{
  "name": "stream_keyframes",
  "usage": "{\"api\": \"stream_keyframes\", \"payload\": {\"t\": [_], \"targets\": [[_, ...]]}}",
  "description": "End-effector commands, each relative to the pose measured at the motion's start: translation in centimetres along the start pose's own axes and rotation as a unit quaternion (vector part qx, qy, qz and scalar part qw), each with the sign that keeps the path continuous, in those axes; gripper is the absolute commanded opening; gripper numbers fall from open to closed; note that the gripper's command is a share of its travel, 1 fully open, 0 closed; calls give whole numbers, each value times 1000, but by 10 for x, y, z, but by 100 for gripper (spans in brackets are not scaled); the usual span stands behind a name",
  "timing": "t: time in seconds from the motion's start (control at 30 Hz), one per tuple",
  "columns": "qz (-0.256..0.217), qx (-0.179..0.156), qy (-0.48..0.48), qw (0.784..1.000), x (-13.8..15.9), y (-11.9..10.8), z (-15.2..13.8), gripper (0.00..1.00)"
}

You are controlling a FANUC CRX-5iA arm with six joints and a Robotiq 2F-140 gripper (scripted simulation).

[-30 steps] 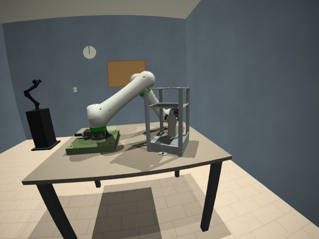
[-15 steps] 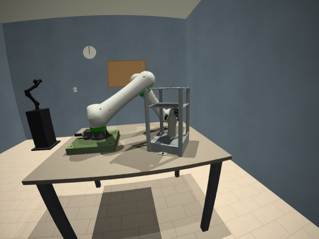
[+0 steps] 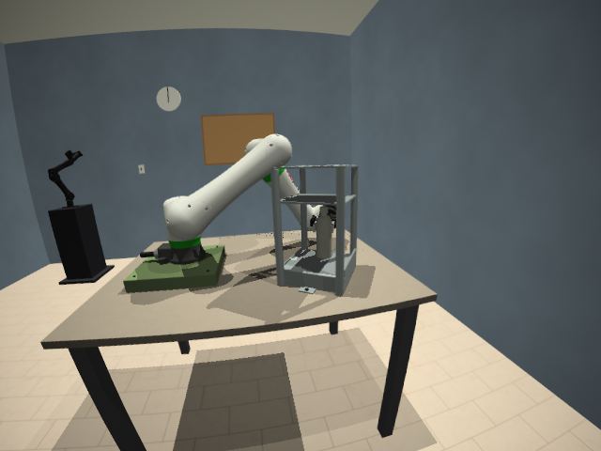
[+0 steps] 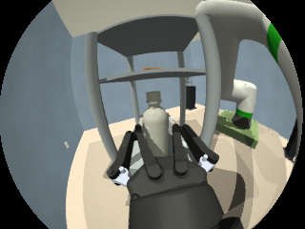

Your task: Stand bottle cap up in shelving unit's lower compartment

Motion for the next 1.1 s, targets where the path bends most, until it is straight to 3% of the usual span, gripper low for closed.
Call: {"api": "stream_keyframes", "payload": {"t": [0.0, 0.03, 0.17, 0.2, 0.27, 0.3, 1.07], "targets": [[0, 0, 0, 1000, 0, 0, 0, 19], [0, 0, 0, 1000, 0, 0, 0, 28], [0, 0, 0, 1000, 0, 0, 0, 28], [0, 0, 0, 1000, 0, 0, 0, 37], [0, 0, 0, 1000, 0, 0, 0, 37], [0, 0, 0, 1000, 0, 0, 0, 46], [0, 0, 0, 1000, 0, -1, 0, 46]]}}
Point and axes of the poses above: the point where the finger pads meet when closed, its own y axis out along the fingers, its own z axis across the jaws, x = y × z, the point moved 3 cm from there along -y, back along the fingers, and after that the axes turned 2 degrees about y, right-handed, at the moved point
